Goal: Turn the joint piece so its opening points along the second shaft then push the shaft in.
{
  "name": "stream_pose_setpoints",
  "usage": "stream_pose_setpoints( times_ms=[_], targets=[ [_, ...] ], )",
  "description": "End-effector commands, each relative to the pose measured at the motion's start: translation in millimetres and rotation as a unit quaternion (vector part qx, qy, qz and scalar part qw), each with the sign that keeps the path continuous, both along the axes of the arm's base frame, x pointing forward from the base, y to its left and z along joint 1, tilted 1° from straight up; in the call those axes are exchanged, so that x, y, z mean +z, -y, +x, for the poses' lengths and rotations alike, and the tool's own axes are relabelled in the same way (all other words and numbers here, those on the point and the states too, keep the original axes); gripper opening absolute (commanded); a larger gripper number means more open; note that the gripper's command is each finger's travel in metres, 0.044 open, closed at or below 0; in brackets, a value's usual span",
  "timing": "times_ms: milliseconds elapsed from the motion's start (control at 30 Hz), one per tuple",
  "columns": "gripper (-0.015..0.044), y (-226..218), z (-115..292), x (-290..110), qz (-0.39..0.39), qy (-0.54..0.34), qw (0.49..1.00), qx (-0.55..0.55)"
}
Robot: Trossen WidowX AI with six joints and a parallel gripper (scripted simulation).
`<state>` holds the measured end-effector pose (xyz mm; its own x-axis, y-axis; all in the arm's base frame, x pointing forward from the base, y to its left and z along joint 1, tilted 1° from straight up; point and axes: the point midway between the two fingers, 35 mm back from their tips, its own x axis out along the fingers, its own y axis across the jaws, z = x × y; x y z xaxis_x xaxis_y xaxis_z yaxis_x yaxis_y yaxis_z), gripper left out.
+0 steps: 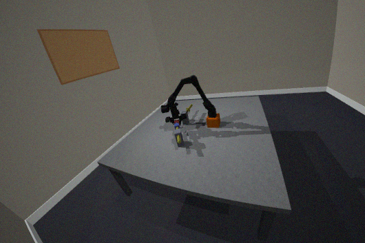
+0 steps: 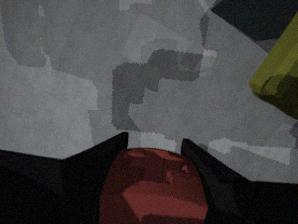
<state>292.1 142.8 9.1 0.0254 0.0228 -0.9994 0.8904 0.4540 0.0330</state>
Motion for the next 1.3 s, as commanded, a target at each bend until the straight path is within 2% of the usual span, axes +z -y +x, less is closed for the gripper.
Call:
stream_pose_setpoints(
  times_ms=[0,133,367,1033,1267],
  targets=[
    [0.0094,0.0,0.0,0.0,0.000,0.000,1.000,0.000],
    [0.0000,0.0,0.0,0.0,0.000,0.000,1.000,0.000],
    [0.0000,0.5,-1.0,0.3,-0.003,0.001,1.000,-0.012],
    [0.0000,5.8,-17.0,5.3,-0.058,0.010,0.981,-0.183],
    [0.0000,6.2,-18.4,5.5,-0.063,0.010,0.978,-0.197]
  ],
)
